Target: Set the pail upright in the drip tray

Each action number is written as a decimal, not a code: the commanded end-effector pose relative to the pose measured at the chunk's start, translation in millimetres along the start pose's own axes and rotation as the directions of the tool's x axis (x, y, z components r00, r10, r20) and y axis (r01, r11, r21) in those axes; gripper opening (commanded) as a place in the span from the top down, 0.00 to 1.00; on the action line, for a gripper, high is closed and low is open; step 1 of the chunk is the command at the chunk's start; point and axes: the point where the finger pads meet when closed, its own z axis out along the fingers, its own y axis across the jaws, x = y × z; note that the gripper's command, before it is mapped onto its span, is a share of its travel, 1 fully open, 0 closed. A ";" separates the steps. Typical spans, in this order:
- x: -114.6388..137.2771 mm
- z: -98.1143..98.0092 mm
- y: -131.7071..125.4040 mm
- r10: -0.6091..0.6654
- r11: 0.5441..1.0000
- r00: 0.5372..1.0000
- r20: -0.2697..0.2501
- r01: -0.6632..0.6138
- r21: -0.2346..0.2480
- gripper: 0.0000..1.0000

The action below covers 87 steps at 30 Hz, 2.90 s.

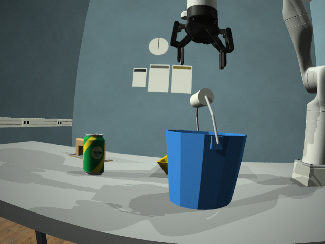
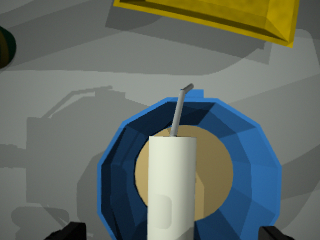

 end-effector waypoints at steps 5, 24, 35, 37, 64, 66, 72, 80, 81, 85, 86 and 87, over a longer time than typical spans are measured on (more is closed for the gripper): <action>0.5 -0.9 -0.4 0.001 1.000 1.000 0.001 -0.001 0.002 0.00; 0.5 -0.9 -0.4 0.001 1.000 1.000 0.001 -0.001 0.002 0.00; 0.5 -0.9 -0.4 0.001 1.000 1.000 0.001 -0.001 0.002 0.00; 0.5 -0.9 -0.4 0.001 1.000 1.000 0.001 -0.001 0.002 0.00; 0.5 26.4 -0.5 0.001 1.000 1.000 0.001 -0.001 0.002 0.00; 0.5 31.2 -0.5 0.001 1.000 1.000 0.001 -0.001 0.002 0.00; 0.5 41.1 -0.5 0.001 1.000 1.000 0.001 -0.001 0.002 0.00; 0.5 59.9 -0.5 0.001 1.000 1.000 0.001 -0.001 0.002 0.00; 0.5 62.0 -0.5 0.001 1.000 1.000 0.001 -0.001 0.002 0.00; 0.5 65.8 -0.5 0.001 1.000 1.000 0.001 -0.001 0.002 0.00; 0.5 67.5 -0.5 0.001 1.000 1.000 0.001 -0.001 0.002 0.00; 0.5 69.2 -0.5 0.001 1.000 1.000 0.001 -0.001 0.002 0.00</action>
